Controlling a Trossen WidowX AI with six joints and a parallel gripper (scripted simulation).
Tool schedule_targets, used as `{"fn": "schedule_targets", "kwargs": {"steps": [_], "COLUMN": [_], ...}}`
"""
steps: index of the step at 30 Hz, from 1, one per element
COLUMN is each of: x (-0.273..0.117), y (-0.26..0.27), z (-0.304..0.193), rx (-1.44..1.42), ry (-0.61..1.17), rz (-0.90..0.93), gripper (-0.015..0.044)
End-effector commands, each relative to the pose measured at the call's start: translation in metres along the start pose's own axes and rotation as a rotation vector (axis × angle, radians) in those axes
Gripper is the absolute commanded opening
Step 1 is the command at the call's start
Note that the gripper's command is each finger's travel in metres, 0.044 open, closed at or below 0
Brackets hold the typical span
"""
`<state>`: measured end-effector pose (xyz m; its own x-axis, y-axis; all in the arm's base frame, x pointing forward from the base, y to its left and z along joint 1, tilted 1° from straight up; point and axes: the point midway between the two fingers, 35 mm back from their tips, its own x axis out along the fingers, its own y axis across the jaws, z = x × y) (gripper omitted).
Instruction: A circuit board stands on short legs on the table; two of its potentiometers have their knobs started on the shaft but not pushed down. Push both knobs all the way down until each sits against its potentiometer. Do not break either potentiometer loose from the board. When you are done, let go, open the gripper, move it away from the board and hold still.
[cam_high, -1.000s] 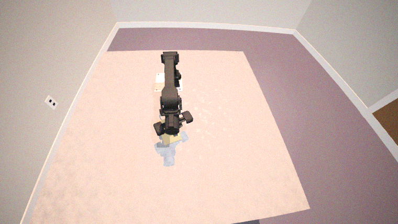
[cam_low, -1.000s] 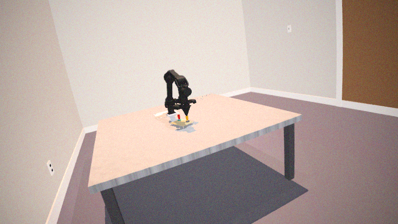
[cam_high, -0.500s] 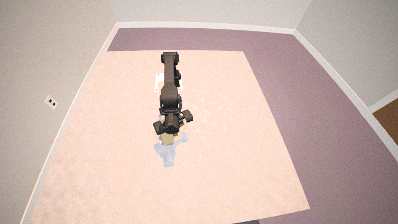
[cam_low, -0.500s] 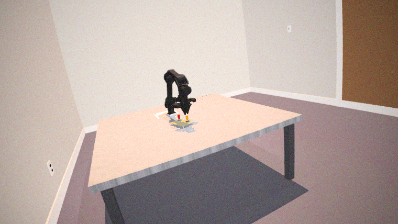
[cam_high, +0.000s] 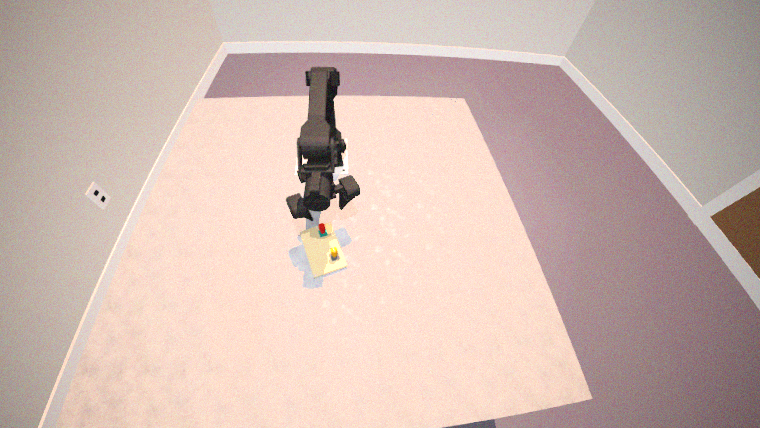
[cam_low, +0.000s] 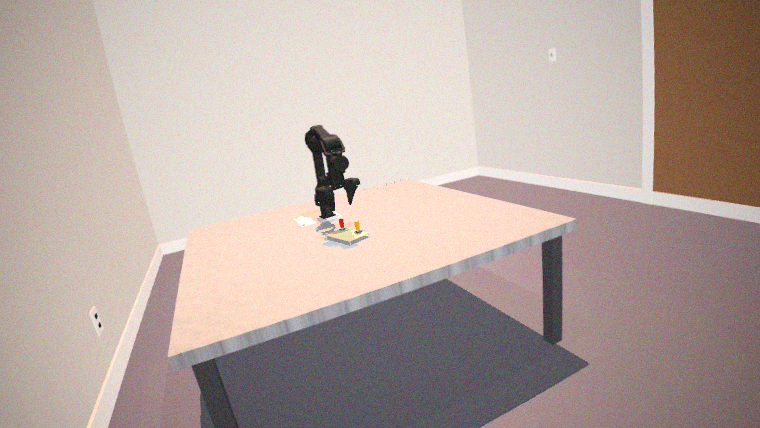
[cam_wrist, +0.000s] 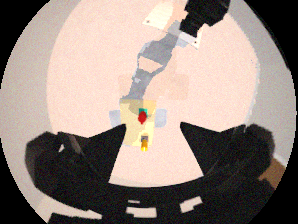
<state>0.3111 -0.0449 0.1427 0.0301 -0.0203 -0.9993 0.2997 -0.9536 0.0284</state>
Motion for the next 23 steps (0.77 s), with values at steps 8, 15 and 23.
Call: {"fn": "schedule_targets", "kwargs": {"steps": [8, 15, 23], "x": [0.005, 0.005, 0.005], "y": [-0.025, -0.025, -0.025], "z": [0.073, 0.073, 0.073], "rx": [-0.003, -0.003, -0.003], "ry": [-0.007, -0.007, -0.007], "rz": [-0.004, -0.004, -0.004], "gripper": [0.044, 0.044, 0.044]}}
